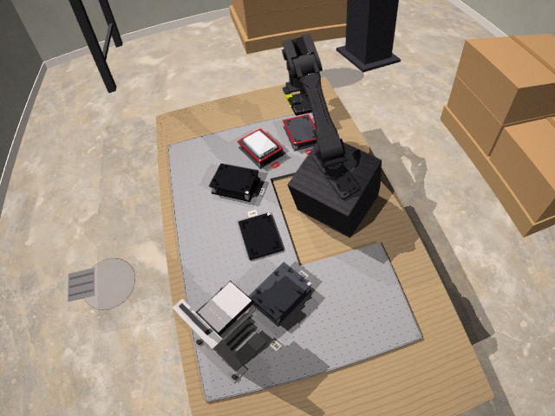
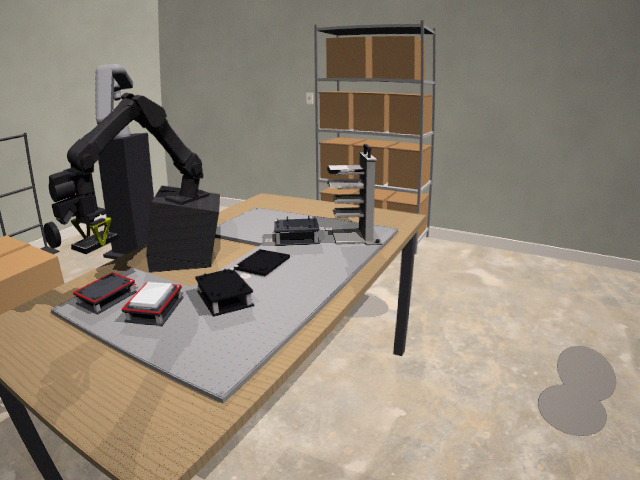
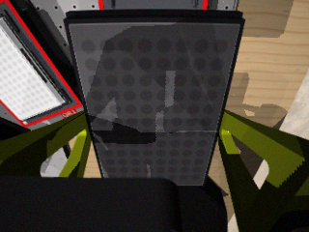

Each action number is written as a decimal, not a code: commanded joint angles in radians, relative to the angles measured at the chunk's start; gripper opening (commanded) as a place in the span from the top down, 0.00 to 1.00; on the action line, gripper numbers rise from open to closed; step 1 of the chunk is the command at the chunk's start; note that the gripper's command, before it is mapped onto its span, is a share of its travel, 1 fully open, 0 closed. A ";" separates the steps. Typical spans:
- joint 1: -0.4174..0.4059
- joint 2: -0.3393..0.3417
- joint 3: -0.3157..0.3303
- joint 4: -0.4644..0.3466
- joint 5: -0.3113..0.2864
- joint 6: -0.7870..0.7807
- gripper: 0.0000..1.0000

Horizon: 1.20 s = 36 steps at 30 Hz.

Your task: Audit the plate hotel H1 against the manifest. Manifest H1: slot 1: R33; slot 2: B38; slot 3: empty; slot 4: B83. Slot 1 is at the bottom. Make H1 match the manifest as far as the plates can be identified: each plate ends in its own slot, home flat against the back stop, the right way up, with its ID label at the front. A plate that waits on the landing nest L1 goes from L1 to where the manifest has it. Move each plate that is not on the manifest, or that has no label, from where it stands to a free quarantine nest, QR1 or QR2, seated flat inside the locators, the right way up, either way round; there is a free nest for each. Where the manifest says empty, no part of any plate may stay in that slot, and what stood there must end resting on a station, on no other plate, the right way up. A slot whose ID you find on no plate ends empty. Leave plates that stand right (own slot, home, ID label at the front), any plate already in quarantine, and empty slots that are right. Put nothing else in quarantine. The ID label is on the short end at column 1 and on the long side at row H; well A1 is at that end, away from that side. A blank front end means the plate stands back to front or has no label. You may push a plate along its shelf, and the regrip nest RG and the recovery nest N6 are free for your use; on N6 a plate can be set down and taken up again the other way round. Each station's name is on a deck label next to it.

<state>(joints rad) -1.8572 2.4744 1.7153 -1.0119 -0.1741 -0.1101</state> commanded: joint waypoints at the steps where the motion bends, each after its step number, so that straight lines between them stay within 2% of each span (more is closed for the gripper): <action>1: 0.007 -0.013 0.011 0.041 -0.007 0.006 0.14; 3: 0.012 0.017 -0.023 0.057 -0.008 0.010 0.14; 12: 0.022 0.053 -0.061 0.132 -0.009 0.020 0.14; 15: 0.026 0.068 -0.056 0.155 -0.011 0.023 0.14; 17: 0.026 0.068 -0.056 0.155 -0.011 0.023 0.14; 18: 0.013 0.039 -0.068 0.162 -0.010 0.023 0.14; 20: 0.021 0.083 -0.069 0.178 -0.008 0.027 0.14; 28: 0.033 0.121 -0.099 0.241 -0.011 0.035 0.14; 29: 0.034 0.126 -0.100 0.248 -0.011 0.037 0.14; 30: 0.032 0.127 -0.075 0.248 -0.011 0.036 0.14; 32: 0.032 0.091 -0.056 0.247 -0.011 0.034 0.14; 36: 0.032 0.103 -0.059 0.247 -0.011 0.033 0.14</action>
<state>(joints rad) -1.8275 2.5931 1.6321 -0.7818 -0.1799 -0.0803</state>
